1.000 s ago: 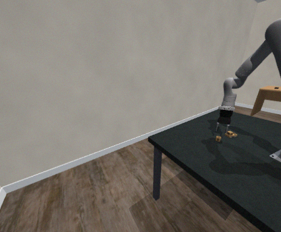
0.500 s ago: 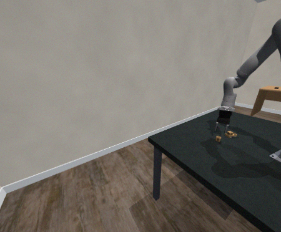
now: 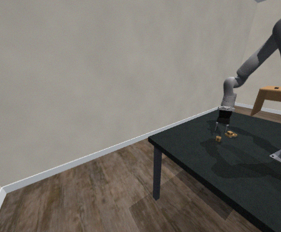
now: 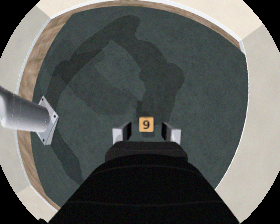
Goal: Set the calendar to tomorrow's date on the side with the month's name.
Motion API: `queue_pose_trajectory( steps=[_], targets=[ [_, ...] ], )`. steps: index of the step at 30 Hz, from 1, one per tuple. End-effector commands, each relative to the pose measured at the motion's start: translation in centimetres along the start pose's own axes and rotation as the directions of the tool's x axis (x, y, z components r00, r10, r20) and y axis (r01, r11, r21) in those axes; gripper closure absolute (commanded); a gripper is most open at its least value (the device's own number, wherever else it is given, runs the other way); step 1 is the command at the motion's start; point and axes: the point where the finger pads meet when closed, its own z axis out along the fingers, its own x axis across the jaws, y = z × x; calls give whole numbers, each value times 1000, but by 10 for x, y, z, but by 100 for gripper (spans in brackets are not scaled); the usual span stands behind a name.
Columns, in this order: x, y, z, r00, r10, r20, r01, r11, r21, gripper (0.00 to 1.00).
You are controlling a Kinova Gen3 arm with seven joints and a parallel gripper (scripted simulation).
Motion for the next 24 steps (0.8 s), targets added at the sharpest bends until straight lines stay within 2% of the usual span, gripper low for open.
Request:
queue_pose_trajectory(
  steps=[1,24],
  targets=[
    [0,0,0,1000,0,-2,0,1000,0,0],
    [1,0,0,999,36,0,-36,999,0,0]
  ],
)
